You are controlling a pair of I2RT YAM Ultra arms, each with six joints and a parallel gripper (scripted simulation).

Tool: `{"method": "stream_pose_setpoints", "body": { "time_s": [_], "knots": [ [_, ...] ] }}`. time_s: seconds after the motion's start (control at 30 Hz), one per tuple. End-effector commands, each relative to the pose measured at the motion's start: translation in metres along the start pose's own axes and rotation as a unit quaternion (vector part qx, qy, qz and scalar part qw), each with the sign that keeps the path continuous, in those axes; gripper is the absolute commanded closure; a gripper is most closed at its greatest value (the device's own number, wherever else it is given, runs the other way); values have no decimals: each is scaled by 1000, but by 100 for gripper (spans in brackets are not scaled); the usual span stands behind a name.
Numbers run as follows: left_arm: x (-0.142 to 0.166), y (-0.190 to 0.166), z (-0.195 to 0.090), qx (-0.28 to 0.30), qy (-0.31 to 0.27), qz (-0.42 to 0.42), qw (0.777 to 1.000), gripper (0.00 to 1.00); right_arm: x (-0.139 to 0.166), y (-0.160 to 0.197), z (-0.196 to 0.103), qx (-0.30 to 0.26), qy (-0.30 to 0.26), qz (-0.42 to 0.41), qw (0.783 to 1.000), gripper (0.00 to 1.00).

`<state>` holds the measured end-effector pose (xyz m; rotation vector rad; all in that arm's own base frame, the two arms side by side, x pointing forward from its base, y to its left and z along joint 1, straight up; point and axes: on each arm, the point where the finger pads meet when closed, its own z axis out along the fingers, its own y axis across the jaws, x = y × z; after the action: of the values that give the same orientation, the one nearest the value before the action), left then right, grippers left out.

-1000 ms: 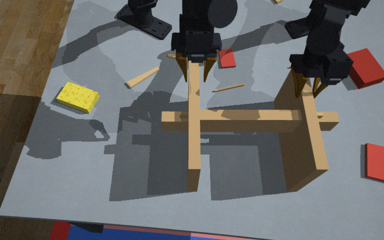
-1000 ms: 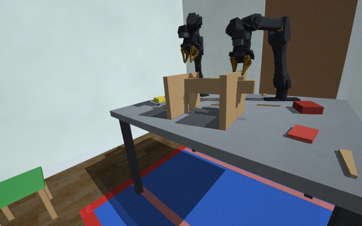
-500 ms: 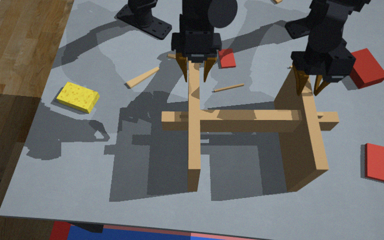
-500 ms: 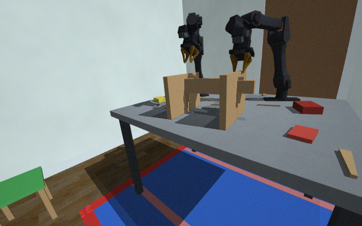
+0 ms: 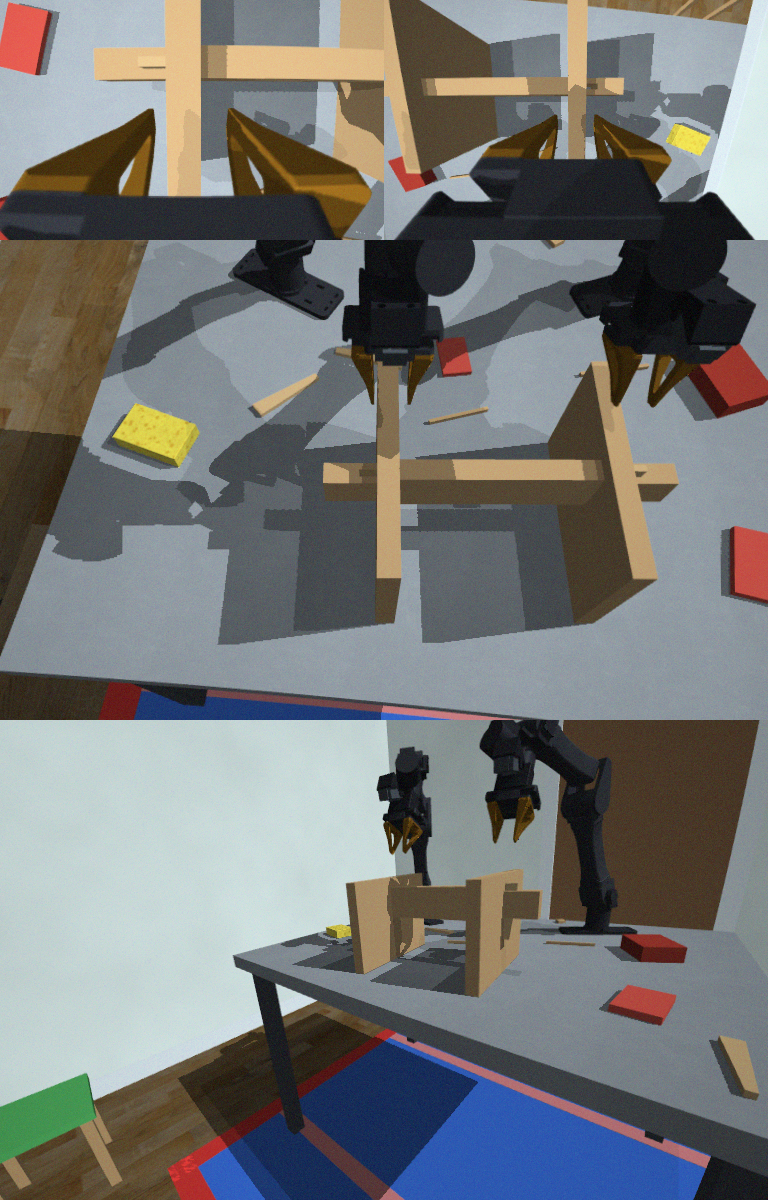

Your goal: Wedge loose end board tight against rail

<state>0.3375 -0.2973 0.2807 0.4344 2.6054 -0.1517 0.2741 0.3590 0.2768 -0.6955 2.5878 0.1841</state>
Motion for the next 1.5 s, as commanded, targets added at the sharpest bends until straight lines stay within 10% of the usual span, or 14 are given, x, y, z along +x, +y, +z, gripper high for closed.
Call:
{"method": "stream_pose_setpoints", "body": {
  "time_s": [0.0,0.7,1.47],
  "knots": [
    [-1,7,-6,-10,8,-1,1000,60,-11,-3,-30,-11,-38,8,999,60],
    [-10,12,-12,5,-20,-8,1000,60,-18,-13,-12,-12,-40,15,999,60],
    [-70,103,-48,22,-208,-59,976,60,-82,-135,-54,-11,-236,89,968,60]
  ]
}}
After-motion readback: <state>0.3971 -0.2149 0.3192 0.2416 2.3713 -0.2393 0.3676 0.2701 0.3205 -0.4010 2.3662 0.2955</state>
